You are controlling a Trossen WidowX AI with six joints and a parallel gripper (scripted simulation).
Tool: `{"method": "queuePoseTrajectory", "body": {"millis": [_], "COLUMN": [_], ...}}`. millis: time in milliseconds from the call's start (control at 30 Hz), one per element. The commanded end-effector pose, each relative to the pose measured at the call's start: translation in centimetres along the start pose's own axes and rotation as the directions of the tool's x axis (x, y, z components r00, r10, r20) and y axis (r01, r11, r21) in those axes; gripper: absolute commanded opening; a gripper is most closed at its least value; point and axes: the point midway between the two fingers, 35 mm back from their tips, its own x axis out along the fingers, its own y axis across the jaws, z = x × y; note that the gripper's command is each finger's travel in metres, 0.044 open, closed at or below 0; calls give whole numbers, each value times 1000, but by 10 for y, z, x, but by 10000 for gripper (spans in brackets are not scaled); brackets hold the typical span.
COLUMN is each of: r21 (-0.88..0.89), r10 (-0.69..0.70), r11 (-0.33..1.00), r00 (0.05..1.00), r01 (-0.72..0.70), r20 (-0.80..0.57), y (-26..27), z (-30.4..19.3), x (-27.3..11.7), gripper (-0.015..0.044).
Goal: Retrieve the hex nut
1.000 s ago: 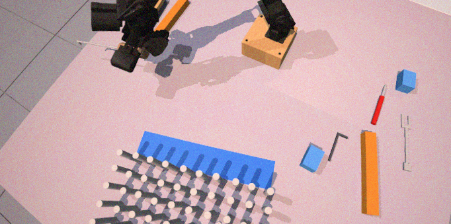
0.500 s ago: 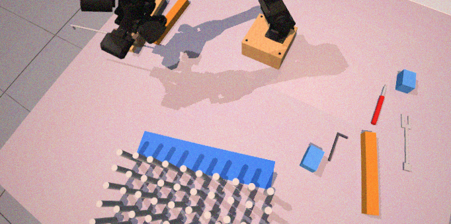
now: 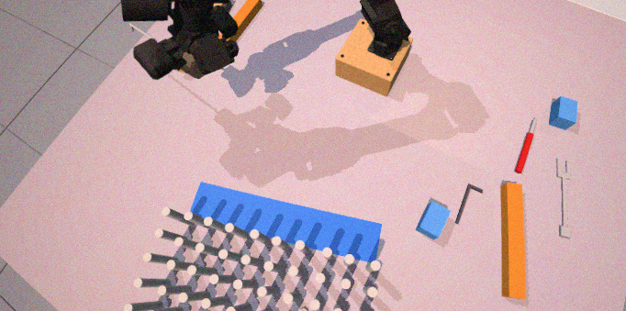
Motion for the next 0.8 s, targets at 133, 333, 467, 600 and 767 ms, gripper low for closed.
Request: {"method": "queuePoseTrajectory", "body": {"millis": [133, 333, 467, 600, 767], "r21": [249, 423, 532, 632, 742], "r10": [-34, -51, -62, -73, -85], "r11": [968, 906, 847, 775, 670], "r00": [999, 997, 996, 994, 991], "r01": [26, 25, 18, 5, -18], "r20": [27, 50, 65, 81, 101], "y": [-4, -4, -4, -4, -4], "z": [17, 30, 39, 47, 58], "x": [-13, -21, -26, -31, -37], "gripper": [0, 0, 0, 0, 0]}}
